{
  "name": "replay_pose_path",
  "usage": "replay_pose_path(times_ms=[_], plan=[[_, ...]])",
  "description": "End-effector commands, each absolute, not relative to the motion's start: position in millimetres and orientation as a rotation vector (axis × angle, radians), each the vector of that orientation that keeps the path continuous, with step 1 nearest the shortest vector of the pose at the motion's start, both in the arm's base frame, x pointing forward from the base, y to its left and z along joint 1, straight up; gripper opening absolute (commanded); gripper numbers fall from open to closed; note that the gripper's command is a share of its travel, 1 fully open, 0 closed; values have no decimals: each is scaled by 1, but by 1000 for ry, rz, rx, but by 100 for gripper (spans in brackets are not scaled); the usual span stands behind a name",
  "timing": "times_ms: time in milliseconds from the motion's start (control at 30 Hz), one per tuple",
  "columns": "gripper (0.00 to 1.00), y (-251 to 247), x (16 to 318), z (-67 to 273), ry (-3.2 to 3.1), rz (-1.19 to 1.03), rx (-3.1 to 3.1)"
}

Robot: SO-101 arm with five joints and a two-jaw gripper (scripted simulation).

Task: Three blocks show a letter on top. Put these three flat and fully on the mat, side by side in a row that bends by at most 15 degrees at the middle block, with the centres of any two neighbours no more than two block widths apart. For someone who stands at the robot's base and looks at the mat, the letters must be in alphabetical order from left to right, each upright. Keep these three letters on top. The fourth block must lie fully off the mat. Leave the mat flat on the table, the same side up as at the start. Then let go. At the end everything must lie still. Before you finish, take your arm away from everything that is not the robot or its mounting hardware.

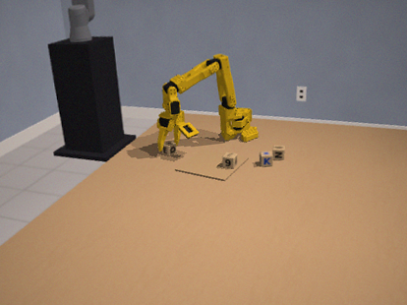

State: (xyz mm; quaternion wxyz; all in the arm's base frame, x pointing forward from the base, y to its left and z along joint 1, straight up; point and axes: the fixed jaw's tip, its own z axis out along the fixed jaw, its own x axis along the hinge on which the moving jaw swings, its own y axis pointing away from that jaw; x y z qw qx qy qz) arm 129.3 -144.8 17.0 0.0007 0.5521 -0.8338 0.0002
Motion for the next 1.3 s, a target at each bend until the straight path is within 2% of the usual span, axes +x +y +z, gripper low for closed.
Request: replay_pose_path(times_ms=[0, 467, 967, 1267], plan=[[35, -152, 135, 26, -2627, 102, 1739], [31, -153, 137, 27, -2627, 102, 1739], [20, -155, 143, 27, -2628, 102, 1740], [17, -156, 145, 27, -2628, 102, 1740]])
